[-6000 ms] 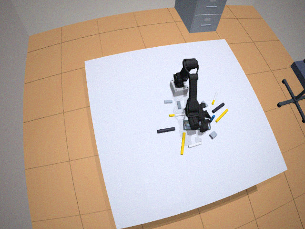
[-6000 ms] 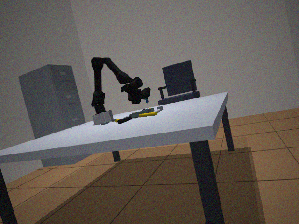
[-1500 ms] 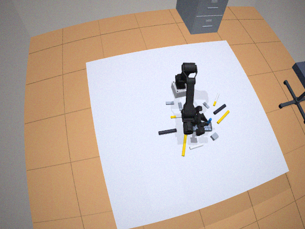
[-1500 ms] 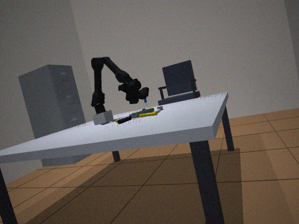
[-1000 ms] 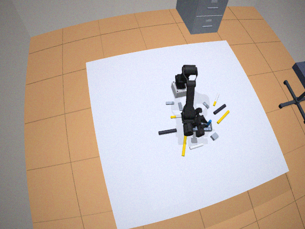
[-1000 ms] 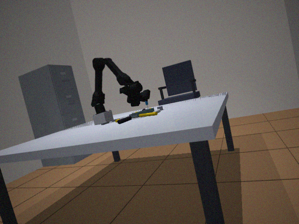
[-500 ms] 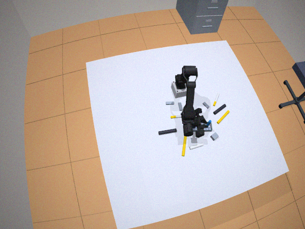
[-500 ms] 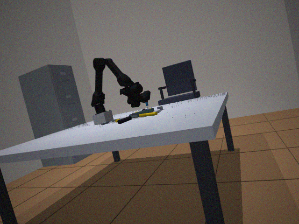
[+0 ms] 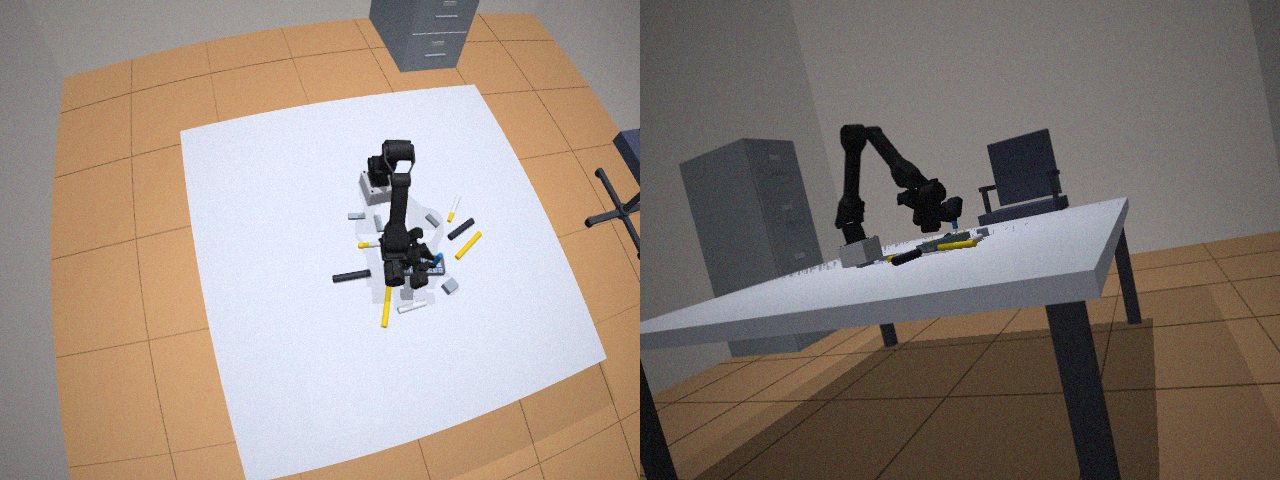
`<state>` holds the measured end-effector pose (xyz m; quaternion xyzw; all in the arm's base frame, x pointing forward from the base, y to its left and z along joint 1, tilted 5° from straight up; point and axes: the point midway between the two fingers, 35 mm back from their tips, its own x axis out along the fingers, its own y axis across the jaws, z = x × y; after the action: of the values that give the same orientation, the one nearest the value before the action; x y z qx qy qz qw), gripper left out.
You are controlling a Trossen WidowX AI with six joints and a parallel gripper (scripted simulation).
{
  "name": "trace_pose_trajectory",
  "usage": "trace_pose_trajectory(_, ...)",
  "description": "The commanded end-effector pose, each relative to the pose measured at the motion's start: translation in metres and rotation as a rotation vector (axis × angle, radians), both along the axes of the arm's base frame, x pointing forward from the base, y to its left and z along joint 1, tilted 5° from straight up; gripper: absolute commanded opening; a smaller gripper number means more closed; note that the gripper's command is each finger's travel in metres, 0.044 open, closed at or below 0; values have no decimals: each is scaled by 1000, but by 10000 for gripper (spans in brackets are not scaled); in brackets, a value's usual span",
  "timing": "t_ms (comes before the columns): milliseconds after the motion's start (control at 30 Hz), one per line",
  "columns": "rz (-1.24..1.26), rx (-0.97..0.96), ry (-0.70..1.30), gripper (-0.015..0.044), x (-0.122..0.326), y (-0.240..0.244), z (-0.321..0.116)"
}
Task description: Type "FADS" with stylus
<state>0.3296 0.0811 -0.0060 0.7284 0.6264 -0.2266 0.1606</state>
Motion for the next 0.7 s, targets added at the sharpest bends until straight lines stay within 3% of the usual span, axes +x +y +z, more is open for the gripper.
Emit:
trace_pose_trajectory(0,-1,3,4,81,-1,0,-3)
trace_pose_trajectory(667,-1,3,4,81,-1,0,-6)
